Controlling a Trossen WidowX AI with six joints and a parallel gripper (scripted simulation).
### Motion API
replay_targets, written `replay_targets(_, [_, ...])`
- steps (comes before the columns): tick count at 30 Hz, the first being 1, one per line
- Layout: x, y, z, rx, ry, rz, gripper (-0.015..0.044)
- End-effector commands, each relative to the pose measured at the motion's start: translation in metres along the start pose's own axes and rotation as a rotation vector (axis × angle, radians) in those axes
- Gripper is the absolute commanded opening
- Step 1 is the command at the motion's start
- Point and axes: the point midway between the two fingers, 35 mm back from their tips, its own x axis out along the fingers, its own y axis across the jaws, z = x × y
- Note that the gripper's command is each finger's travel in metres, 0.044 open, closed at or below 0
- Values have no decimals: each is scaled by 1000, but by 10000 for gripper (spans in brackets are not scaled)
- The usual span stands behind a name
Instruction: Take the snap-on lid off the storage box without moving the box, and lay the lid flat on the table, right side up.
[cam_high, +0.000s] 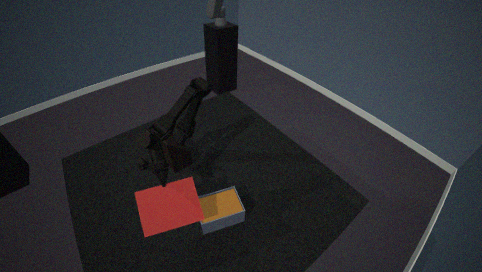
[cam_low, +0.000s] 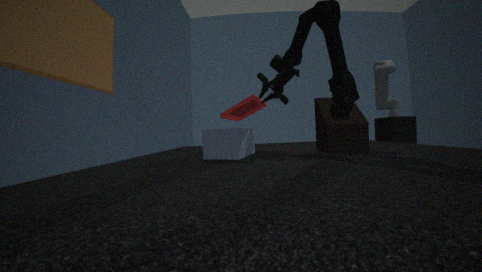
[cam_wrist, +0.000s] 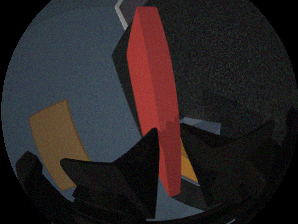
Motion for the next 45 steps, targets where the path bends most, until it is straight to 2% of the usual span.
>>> replay_targets(1, [-2,5,11,-14,3,13,0])
replay_targets(45, [-7,4,97,-18,-3,14,0])
